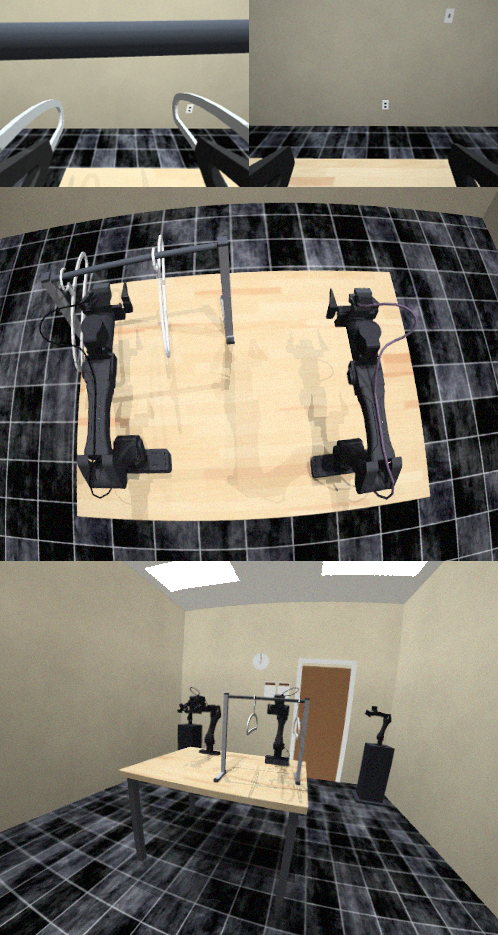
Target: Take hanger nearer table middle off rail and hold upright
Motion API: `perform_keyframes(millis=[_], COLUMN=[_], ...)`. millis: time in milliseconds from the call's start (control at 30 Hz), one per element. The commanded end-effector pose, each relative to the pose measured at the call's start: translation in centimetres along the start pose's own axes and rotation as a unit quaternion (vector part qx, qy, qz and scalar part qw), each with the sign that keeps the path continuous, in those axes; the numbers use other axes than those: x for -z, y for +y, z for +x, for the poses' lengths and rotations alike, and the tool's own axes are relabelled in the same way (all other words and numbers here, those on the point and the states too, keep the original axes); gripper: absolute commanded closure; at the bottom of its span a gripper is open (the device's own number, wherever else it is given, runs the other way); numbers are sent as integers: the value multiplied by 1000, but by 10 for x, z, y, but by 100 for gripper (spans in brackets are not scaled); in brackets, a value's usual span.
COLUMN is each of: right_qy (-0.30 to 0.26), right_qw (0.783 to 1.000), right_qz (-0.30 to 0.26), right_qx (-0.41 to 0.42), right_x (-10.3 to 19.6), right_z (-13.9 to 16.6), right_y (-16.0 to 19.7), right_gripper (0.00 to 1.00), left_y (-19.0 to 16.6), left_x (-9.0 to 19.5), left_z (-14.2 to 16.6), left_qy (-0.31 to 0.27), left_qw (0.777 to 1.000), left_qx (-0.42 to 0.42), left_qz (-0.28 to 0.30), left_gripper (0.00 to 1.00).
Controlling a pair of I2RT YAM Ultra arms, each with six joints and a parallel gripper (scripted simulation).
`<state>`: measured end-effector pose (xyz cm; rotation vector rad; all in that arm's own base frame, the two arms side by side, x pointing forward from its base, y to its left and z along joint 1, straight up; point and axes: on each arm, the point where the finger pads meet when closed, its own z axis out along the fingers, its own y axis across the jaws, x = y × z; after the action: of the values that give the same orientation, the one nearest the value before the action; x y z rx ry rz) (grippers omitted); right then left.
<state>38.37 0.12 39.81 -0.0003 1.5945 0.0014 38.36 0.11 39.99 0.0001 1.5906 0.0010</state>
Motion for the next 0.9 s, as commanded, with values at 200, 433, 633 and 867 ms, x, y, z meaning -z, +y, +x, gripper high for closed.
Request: perform_keyframes(millis=[200, 433, 633, 867], right_qy=[-12, -12, -24, -107], right_qw=[1000, 1000, 1000, 988], right_qz=[1, 1, -11, -111], right_qx=[0, 0, -6, -32], right_x=[2, 2, 4, 44], right_z=[-9, -9, -14, -37], right_y=[0, 0, 5, 69], right_gripper=[0, 0, 0, 0], left_y=[0, 0, 3, -5], left_x=[2, 2, 2, -4], left_z=[-7, -7, -3, 13], left_qy=[-10, -10, 3, 78], left_qw=[1000, 1000, 1000, 995], left_qx=[0, 0, 8, 36], left_qz=[0, 0, -10, -51], left_gripper=[0, 0, 23, 69])
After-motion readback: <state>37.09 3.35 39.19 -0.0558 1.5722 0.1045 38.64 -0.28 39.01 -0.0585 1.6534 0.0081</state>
